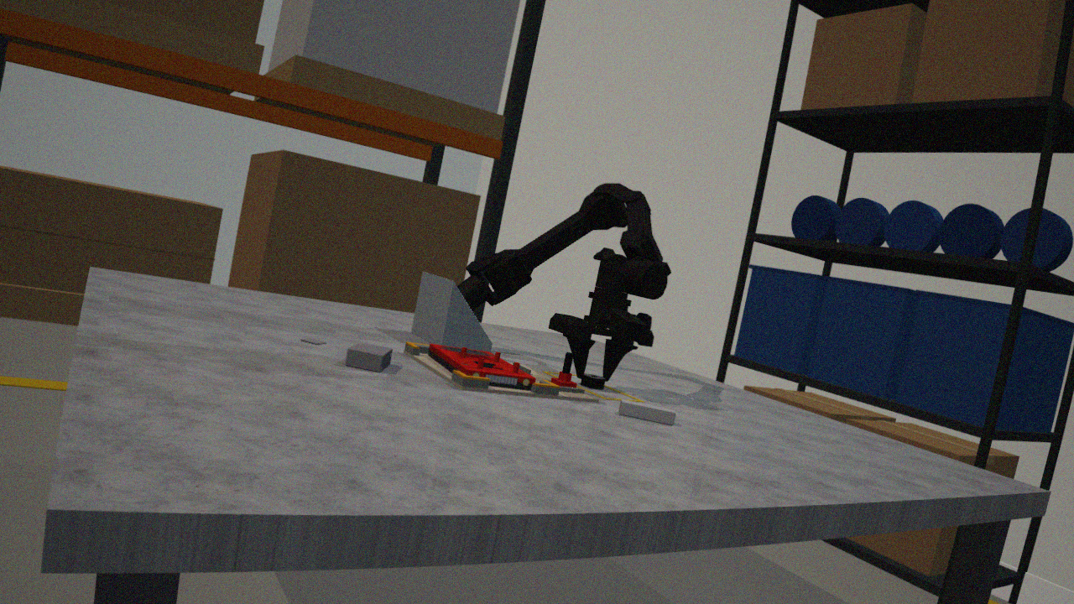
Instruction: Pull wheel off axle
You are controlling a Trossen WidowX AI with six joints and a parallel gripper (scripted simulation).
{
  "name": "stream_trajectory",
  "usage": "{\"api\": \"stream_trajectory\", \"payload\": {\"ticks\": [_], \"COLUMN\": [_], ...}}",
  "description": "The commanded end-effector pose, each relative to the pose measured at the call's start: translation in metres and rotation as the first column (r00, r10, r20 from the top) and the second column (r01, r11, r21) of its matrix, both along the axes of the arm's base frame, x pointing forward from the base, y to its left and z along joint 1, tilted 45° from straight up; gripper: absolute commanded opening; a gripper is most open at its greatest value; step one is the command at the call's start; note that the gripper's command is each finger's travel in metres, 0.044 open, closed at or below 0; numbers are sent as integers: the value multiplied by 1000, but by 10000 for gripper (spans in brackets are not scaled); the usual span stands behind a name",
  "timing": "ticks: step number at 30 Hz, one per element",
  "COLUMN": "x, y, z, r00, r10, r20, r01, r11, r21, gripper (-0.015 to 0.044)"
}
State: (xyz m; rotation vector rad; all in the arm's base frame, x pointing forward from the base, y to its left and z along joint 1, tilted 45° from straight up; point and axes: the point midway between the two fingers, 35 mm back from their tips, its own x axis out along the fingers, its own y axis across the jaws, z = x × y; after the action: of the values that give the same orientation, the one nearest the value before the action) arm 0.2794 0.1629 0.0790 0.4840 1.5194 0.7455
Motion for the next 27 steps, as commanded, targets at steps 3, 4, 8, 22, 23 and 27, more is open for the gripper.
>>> {"api": "stream_trajectory", "payload": {"ticks": [3, 4, 8, 22, 23, 27], "x": [7, 7, 7, -63, -63, -63], "y": [-27, -34, -40, -113, -113, -113], "z": [27, 34, 40, 42, 42, 42], "r00": [1000, 1000, 1000, 1000, 1000, 1000], "r10": [-3, -4, -4, -4, -4, -4], "r20": [3, 1, 0, -7, -7, -7], "r01": [3, 4, 4, 4, 4, 4], "r11": [1000, 1000, 1000, 1000, 1000, 1000], "r21": [-1, 0, 2, -3, -3, -3], "gripper": [300, 300, 300, 440, 440, 440]}}
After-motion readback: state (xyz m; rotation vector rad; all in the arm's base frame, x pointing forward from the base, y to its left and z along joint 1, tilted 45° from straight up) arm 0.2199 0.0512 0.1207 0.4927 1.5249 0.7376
